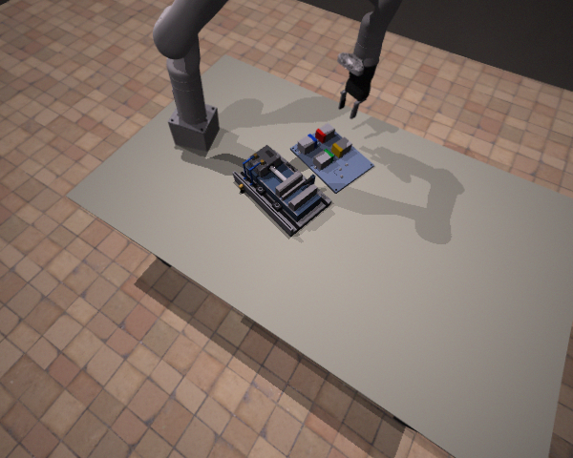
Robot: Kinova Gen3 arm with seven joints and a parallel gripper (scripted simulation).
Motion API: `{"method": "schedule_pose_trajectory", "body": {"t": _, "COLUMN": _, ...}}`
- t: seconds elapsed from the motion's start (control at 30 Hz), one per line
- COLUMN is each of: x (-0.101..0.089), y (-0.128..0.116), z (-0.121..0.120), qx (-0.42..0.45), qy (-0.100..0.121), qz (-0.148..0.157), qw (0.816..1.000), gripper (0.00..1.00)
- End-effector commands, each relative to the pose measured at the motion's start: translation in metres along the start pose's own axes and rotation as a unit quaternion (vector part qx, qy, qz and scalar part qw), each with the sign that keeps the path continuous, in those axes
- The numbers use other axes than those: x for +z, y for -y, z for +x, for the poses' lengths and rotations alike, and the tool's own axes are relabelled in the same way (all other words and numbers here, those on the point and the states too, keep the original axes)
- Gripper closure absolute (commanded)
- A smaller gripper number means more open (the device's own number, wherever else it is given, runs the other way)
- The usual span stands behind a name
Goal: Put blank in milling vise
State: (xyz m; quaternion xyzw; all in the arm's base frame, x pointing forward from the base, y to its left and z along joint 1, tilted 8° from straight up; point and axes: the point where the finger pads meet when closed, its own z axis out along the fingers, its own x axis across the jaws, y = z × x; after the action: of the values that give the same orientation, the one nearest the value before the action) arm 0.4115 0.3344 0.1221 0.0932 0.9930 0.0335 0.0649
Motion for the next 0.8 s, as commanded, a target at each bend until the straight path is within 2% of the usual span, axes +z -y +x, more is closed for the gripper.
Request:
{"method": "schedule_pose_trajectory", "body": {"t": 0.0, "x": -0.0041, "y": -0.0013, "z": 0.0011, "qx": 0.001, "qy": 0.0, "qz": -0.001, "qw": 1.0, "gripper": 0.0}}
{"method": "schedule_pose_trajectory", "body": {"t": 0.77, "x": -0.0095, "y": -0.0027, "z": 0.003, "qx": 0.002, "qy": -0.001, "qz": -0.001, "qw": 1.0, "gripper": 0.0}}
